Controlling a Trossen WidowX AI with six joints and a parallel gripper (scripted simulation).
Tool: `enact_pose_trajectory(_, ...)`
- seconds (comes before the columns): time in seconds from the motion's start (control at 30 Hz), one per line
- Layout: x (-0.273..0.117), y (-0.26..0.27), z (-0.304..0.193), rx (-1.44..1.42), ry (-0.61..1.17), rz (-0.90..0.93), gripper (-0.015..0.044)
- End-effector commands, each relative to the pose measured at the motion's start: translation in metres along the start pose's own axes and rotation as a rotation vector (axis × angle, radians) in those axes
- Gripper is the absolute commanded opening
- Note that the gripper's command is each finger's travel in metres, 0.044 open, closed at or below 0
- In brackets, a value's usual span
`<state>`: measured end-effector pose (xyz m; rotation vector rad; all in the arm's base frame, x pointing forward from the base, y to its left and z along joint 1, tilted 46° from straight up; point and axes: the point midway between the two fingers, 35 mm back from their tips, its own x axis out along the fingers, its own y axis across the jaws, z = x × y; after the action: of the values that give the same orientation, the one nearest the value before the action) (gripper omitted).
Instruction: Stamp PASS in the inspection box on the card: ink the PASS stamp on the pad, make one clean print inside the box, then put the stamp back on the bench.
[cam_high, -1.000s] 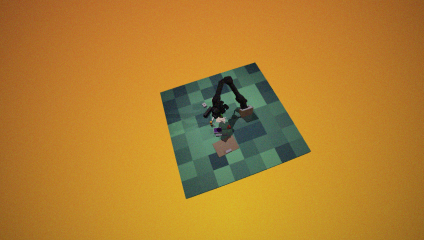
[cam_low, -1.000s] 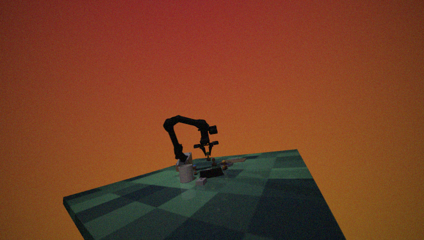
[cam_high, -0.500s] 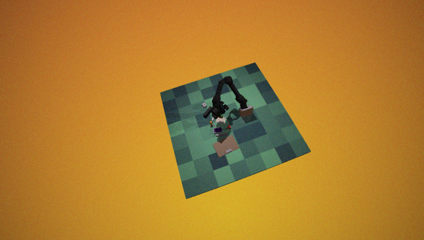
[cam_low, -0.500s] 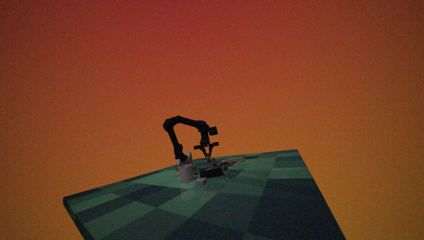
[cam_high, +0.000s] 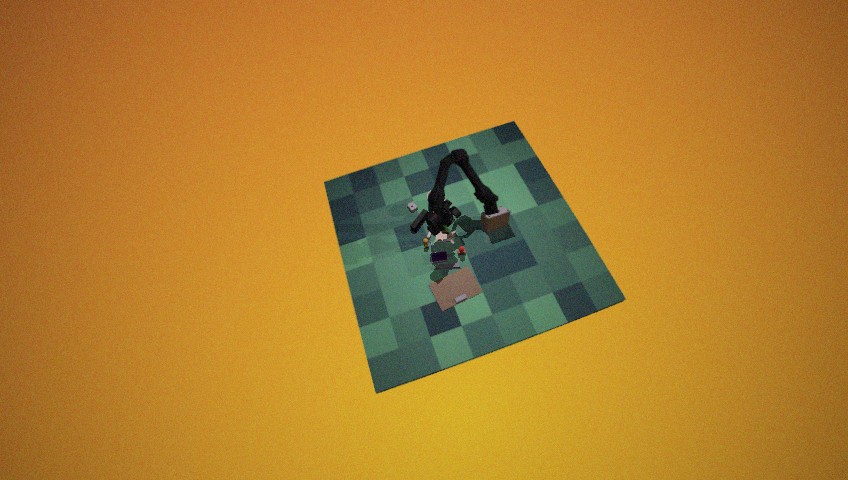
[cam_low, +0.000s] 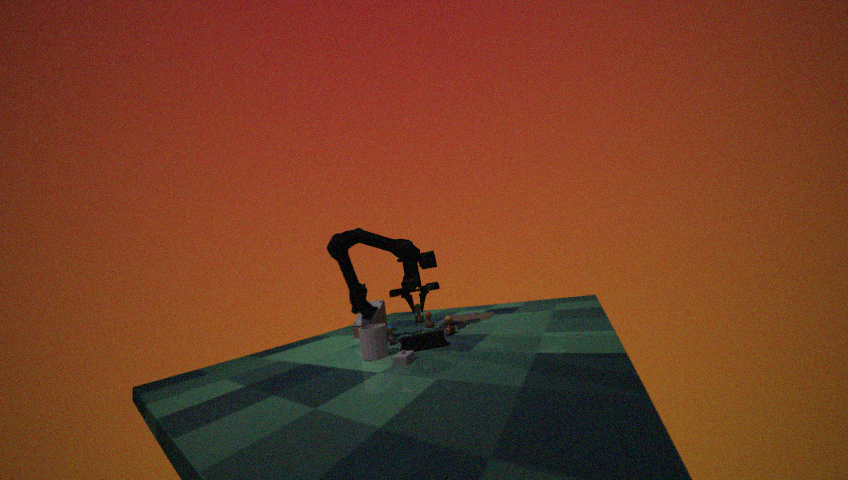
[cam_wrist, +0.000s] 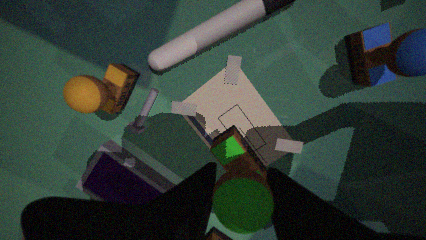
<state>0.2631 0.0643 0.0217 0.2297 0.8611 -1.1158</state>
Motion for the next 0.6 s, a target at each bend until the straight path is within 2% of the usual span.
enact_pose_trajectory(0.0,0.003,0.0,0.0,-0.006,-0.006,-0.002,0.0)
enact_pose_trajectory(0.57,0.015,0.0,0.0,-0.006,-0.007,-0.001,0.0)
